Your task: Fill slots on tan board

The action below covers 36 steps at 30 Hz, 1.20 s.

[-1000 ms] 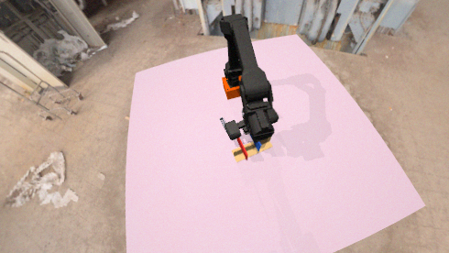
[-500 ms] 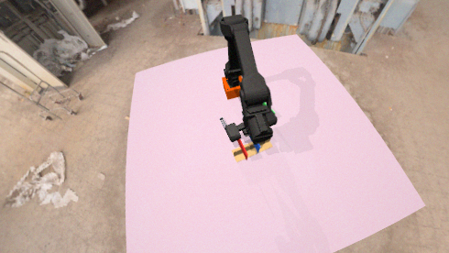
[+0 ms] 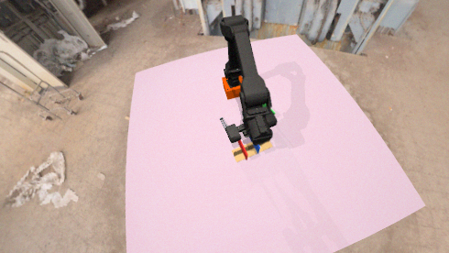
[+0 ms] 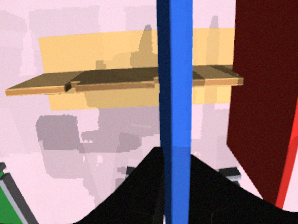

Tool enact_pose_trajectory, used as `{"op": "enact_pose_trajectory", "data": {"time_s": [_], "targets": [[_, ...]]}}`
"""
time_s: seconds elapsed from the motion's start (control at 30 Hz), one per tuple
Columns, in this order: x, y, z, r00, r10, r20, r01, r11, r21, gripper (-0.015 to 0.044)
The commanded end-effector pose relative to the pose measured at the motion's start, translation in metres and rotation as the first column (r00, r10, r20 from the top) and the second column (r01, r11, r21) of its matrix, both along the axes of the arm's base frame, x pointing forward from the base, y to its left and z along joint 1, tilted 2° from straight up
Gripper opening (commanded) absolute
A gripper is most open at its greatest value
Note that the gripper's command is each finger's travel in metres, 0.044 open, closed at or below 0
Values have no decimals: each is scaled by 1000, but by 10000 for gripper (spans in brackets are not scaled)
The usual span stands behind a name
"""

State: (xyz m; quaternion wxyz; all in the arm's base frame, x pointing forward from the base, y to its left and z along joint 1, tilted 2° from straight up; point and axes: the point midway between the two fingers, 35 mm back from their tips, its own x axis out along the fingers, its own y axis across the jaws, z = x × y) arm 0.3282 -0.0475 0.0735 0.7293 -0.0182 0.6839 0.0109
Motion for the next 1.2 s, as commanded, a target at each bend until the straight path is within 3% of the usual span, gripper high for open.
{"op": "enact_pose_trajectory", "data": {"time_s": [0.0,1.17], "targets": [[-1,1,-3,1000,7,-2,-7,1000,3,0],[0,1,-24,1000,7,-2,-7,1000,3,0]]}}
